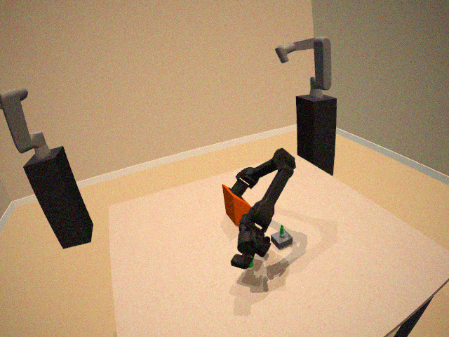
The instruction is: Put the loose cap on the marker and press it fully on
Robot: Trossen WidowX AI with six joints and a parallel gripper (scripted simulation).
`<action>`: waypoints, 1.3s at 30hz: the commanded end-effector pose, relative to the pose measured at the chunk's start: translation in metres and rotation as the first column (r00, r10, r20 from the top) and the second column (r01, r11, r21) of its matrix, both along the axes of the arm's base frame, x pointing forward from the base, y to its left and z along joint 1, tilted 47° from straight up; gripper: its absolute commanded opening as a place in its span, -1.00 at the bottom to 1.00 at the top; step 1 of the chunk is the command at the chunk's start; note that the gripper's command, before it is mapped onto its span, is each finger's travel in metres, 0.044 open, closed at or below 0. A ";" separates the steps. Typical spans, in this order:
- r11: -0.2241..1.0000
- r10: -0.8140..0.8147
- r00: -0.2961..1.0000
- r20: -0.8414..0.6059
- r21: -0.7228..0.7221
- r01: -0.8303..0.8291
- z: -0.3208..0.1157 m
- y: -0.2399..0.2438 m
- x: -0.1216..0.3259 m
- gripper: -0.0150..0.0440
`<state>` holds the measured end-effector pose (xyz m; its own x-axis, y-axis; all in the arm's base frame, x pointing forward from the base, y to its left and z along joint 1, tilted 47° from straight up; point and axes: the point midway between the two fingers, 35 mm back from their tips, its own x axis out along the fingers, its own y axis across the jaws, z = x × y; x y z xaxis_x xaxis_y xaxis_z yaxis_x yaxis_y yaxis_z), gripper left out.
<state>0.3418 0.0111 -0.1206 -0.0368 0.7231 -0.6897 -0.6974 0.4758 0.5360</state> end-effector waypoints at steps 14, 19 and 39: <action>1.000 -0.005 1.000 -0.005 0.003 0.005 0.004 -0.005 0.000 -0.49; 1.000 -0.005 1.000 -0.005 0.001 0.005 0.015 -0.018 0.001 -0.49; 1.000 -0.005 1.000 -0.006 0.000 0.005 0.057 -0.037 0.000 -0.49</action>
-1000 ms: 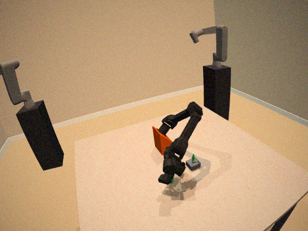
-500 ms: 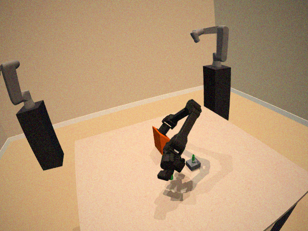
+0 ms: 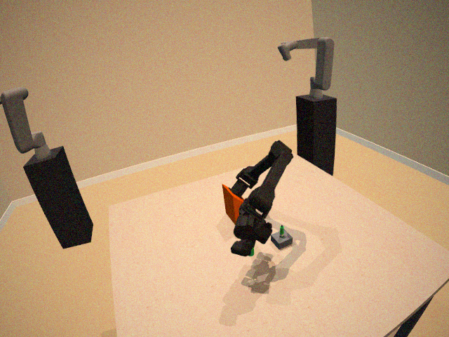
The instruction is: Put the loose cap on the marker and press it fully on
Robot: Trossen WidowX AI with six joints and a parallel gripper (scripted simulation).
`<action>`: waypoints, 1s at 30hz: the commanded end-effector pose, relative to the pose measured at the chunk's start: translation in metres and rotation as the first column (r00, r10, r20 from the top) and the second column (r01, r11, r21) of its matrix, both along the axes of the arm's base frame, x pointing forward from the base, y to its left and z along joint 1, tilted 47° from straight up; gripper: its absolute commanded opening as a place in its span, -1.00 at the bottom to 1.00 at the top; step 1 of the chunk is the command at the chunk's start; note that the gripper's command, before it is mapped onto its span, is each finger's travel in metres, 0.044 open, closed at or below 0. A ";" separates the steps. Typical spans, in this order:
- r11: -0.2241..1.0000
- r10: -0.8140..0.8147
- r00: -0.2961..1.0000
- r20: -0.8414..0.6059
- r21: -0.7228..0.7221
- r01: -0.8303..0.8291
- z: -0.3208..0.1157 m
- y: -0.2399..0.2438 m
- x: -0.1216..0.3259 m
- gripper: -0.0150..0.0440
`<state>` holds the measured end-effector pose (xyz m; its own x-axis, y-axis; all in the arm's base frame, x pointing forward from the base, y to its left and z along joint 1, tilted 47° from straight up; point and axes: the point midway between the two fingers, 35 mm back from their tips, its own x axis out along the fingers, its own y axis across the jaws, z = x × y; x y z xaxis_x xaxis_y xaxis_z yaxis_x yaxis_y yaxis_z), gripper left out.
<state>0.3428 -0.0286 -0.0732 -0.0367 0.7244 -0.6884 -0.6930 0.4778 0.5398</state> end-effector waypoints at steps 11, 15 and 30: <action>1.000 -0.001 1.000 -0.002 -0.002 0.001 0.044 0.017 -0.006 -0.49; 1.000 -0.001 1.000 -0.003 -0.002 0.001 0.056 0.022 -0.008 -0.49; 1.000 -0.002 1.000 -0.004 -0.001 0.001 0.097 0.042 -0.022 -0.49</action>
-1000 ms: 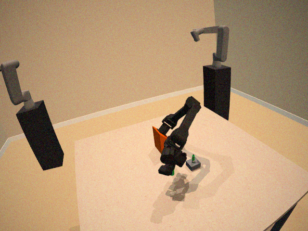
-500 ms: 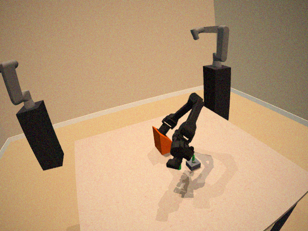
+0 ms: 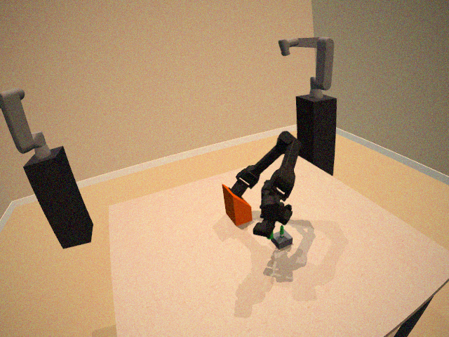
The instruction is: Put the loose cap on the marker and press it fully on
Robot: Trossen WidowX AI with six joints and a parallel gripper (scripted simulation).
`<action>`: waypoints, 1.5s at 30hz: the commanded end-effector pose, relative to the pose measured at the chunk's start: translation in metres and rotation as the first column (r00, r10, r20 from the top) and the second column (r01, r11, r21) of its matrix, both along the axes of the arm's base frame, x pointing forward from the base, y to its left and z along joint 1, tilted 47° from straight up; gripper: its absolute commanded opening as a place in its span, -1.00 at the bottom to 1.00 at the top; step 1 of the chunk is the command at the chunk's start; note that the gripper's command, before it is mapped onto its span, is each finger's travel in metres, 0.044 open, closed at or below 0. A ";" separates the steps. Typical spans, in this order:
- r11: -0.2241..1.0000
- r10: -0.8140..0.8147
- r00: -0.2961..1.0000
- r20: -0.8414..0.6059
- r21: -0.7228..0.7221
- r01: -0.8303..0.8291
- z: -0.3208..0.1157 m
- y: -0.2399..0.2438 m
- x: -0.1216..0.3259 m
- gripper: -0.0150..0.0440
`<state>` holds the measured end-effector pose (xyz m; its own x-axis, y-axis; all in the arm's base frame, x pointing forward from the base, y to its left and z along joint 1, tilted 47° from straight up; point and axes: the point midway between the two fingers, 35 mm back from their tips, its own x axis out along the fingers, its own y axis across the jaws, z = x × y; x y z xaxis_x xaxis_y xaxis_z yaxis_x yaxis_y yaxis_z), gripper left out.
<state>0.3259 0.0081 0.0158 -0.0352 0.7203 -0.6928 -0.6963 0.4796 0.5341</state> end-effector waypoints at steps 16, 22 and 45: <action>1.000 -0.003 1.000 -0.010 0.008 0.003 0.048 0.026 -0.027 -0.49; 1.000 -0.003 1.000 -0.010 0.009 0.003 0.061 0.034 -0.037 -0.49; 1.000 -0.003 1.000 -0.011 0.010 0.003 0.056 0.052 -0.043 -0.49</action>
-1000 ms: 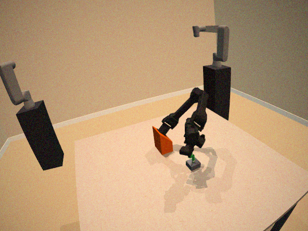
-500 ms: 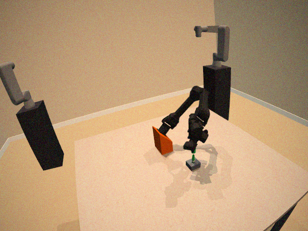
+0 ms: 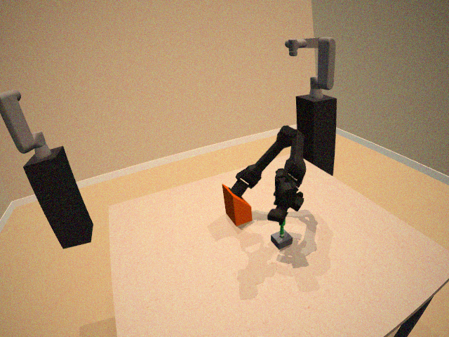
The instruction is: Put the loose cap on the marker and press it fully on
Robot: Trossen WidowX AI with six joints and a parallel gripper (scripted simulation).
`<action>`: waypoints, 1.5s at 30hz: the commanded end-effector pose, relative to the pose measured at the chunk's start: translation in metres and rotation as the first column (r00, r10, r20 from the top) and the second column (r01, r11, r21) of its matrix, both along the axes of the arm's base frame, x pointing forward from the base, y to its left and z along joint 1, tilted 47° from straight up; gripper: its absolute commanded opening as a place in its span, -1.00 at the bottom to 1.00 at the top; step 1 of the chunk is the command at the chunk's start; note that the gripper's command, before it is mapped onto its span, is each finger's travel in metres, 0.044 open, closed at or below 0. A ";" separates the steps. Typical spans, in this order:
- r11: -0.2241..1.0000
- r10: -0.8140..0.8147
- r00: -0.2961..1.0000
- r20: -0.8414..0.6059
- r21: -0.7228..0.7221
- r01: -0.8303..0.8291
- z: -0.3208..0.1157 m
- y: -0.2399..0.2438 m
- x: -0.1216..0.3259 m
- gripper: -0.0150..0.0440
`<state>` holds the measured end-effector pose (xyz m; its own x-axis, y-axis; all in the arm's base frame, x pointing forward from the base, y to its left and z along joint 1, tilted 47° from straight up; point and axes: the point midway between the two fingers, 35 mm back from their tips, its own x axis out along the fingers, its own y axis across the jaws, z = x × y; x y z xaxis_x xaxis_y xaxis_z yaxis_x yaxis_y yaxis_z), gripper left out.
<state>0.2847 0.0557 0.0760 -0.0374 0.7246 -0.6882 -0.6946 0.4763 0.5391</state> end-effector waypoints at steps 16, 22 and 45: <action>1.000 -0.003 1.000 -0.007 0.004 0.003 -0.022 0.023 -0.003 -0.49; 1.000 -0.002 1.000 -0.007 0.006 0.002 -0.028 0.031 -0.004 -0.49; 1.000 0.000 1.000 -0.004 0.004 0.000 -0.029 0.032 -0.003 0.40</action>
